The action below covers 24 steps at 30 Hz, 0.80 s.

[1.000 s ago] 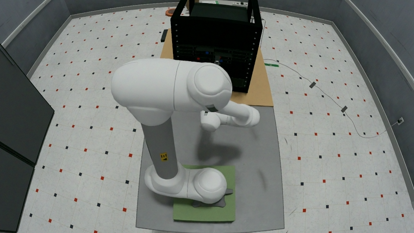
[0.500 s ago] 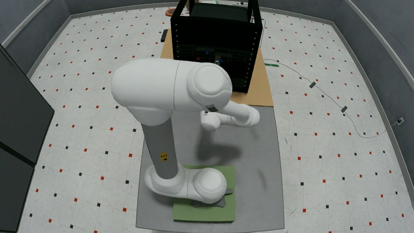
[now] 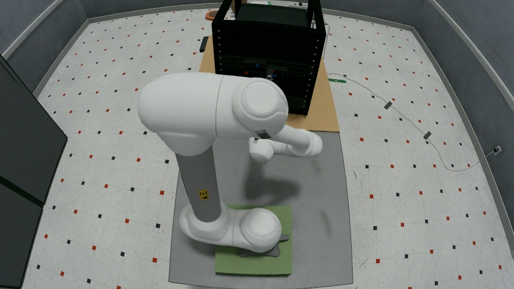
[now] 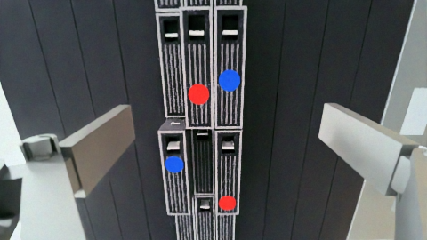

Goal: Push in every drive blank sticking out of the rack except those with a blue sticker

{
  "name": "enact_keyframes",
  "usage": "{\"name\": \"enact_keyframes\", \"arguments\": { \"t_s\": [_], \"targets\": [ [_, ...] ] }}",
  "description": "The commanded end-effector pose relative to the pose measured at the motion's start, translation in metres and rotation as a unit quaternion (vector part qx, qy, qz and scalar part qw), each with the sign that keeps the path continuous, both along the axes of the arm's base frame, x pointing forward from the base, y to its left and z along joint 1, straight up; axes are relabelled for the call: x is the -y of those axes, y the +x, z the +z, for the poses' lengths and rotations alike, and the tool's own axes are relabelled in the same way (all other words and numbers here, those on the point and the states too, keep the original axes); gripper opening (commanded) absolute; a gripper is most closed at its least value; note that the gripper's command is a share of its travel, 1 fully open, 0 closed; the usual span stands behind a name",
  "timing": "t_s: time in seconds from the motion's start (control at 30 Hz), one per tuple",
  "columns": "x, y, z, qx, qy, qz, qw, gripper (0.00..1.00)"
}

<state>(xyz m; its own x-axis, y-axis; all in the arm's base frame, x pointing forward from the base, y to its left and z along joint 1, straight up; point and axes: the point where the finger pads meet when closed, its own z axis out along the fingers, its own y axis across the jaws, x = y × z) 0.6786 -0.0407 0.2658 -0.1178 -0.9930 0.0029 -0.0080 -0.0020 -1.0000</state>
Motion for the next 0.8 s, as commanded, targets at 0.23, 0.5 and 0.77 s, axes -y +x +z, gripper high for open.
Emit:
{"name": "enact_keyframes", "arguments": {
  "t_s": [0.23, 0.5, 0.77],
  "targets": [
    [-0.004, 0.001, 0.0, 0.0, 0.0, 0.0, 1.0, 1.0],
    [-0.021, 0.003, -0.002, 0.0, 0.0, 0.0, 1.0, 1.0],
    [-0.065, 0.01, -0.007, 0.0, 0.0, 0.0, 1.0, 1.0]
  ]
}}
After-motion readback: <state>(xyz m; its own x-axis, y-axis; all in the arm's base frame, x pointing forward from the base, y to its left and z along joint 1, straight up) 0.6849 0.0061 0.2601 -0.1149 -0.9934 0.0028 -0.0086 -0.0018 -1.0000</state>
